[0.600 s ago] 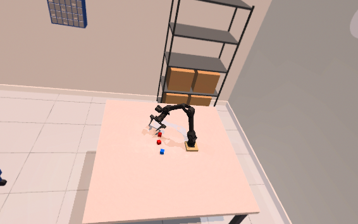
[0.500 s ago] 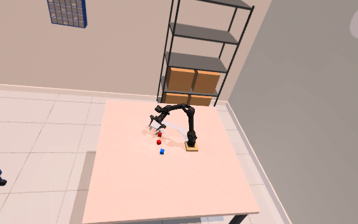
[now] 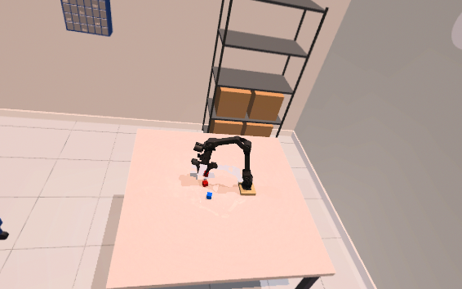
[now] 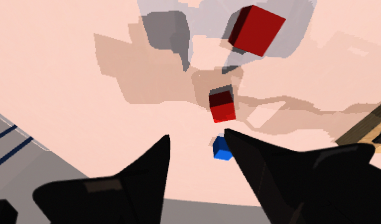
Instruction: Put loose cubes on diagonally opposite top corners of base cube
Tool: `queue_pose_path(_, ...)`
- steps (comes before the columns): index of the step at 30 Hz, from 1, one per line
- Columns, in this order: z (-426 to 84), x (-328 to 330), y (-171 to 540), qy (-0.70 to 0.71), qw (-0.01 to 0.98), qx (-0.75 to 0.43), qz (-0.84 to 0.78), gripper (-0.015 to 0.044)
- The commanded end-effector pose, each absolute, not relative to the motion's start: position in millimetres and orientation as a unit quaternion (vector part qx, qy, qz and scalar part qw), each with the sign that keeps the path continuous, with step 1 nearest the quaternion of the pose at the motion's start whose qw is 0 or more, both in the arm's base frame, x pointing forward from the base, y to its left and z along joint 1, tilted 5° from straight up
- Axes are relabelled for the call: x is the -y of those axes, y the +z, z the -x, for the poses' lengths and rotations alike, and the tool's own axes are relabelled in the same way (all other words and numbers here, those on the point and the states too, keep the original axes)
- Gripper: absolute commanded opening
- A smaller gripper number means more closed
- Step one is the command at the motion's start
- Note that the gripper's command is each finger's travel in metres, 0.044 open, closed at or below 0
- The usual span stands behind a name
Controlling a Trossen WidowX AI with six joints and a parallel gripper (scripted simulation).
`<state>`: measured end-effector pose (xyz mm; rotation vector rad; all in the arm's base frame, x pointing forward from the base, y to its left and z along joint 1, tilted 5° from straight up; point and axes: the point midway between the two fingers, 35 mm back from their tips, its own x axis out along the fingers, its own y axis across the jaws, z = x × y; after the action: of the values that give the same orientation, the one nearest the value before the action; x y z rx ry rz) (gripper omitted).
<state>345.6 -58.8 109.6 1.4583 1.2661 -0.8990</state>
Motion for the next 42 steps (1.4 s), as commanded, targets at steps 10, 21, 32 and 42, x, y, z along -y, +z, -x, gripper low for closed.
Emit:
queue_pose_path(10,-315,21,142,-0.437,0.59,-0.554,-0.391,0.0265)
queue_pose_path(21,-317,26,91,-0.437,0.59,-0.554,-0.391,0.0265)
queue_pose_path(32,-316,28,65,-0.438,0.59,-0.554,-0.391,0.0265)
queue_pose_path(42,-316,29,51,-0.438,0.59,-0.554,-0.391,0.0265)
